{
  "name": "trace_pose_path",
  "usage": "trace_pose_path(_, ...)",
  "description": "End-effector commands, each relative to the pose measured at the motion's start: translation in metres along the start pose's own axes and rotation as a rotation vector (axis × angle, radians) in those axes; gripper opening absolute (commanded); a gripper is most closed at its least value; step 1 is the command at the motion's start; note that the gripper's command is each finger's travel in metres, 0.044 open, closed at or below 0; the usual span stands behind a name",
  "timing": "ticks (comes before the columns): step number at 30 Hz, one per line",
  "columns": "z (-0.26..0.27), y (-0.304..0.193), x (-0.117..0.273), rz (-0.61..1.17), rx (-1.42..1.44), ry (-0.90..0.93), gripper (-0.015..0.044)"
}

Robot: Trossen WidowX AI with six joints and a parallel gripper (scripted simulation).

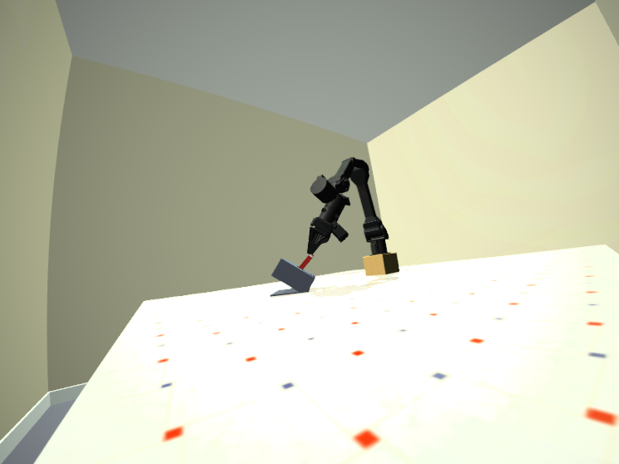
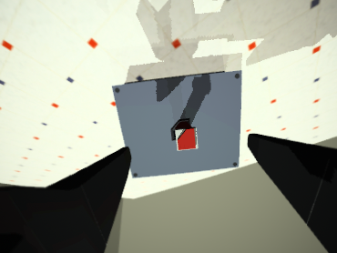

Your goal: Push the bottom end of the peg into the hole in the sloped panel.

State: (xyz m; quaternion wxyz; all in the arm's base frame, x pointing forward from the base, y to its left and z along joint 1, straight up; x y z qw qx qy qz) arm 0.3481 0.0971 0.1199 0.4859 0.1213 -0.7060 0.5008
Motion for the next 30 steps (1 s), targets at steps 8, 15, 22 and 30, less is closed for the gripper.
trace_pose_path(8, -0.002, 0.0, 0.026, 0.002, -0.003, -0.001, 0.044)
trace_pose_path(15, -0.002, 0.001, 0.042, -0.001, 0.0, -0.002, 0.044)
trace_pose_path(22, -0.001, 0.004, 0.056, -0.003, 0.003, -0.002, 0.044)
trace_pose_path(30, -0.001, 0.006, 0.07, -0.005, 0.003, -0.002, 0.044)
Point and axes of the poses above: the point midway between the two fingers, 35 mm back from their tips, its own x axis back along the fingers, its own z axis across the jaws, y = z × x, the point moved 7 cm from there along x, back along the fingers
